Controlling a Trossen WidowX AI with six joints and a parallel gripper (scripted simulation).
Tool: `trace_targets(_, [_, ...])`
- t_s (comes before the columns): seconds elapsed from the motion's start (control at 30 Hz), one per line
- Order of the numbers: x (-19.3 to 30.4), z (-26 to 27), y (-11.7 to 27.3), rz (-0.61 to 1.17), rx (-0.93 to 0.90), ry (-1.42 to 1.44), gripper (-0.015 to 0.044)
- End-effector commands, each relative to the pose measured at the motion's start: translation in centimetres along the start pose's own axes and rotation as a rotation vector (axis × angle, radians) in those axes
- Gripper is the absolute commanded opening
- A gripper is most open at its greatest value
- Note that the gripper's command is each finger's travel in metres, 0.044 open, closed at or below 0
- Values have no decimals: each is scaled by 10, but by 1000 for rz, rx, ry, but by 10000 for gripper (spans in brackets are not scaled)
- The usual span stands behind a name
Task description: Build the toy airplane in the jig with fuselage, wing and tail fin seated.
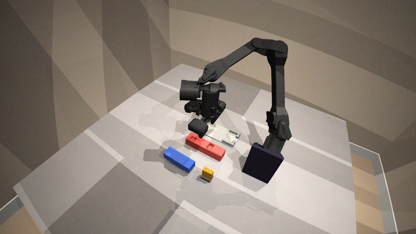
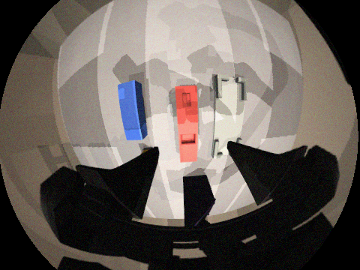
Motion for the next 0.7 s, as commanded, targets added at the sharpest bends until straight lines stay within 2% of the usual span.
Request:
trace_targets(0.0, [-2, 0, -3, 25, 0, -10, 440])
trace_targets(0.07, [-3, 0, -15, 25, 0, -10, 440])
trace_targets(0.17, [-1, -1, -53, 24, 2, -10, 440])
trace_targets(0.67, [-1, -1, -75, 24, 3, -10, 440])
Point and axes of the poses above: the point midway between the two fingers, 35 mm back from their tips, its own y axis back along the fingers, its own z axis across the jaws, x = y × z, the point moved 9 cm from there along y, back along the fingers, and after that the axes turned 4 degrees about -y, right-handed, at the moved point
